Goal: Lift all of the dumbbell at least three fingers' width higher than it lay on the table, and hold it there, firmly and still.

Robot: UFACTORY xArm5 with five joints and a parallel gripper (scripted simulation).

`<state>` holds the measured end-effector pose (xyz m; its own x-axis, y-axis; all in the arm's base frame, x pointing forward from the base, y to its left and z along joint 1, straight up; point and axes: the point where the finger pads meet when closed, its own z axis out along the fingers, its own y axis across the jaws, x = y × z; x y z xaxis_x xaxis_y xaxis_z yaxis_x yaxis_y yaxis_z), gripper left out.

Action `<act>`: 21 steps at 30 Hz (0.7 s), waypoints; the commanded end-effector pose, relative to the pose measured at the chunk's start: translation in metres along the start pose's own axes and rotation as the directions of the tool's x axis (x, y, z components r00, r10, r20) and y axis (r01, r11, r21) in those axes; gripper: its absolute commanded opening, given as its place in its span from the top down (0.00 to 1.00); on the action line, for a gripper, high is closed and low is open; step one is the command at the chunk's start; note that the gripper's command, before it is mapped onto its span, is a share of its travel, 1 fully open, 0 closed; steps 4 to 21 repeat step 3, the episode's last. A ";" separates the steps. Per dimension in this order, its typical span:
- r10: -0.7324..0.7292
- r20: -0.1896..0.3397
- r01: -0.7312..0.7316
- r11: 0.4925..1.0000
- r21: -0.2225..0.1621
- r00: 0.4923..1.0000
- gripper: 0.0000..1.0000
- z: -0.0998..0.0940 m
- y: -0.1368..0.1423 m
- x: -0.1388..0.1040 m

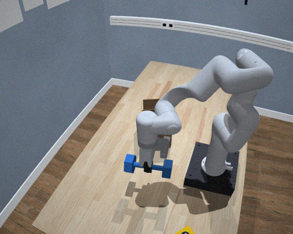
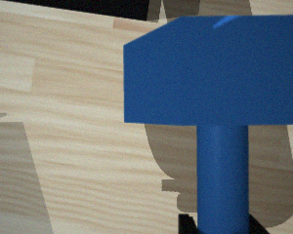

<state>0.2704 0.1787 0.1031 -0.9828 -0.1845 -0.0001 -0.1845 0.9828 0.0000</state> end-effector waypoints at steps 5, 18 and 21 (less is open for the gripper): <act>0.000 0.003 0.000 1.000 -0.001 1.000 1.00 -0.001 0.001 -0.001; 0.000 0.003 0.000 1.000 -0.001 1.000 1.00 -0.001 0.001 -0.001; 0.000 0.003 0.000 1.000 -0.001 1.000 1.00 -0.001 0.001 -0.001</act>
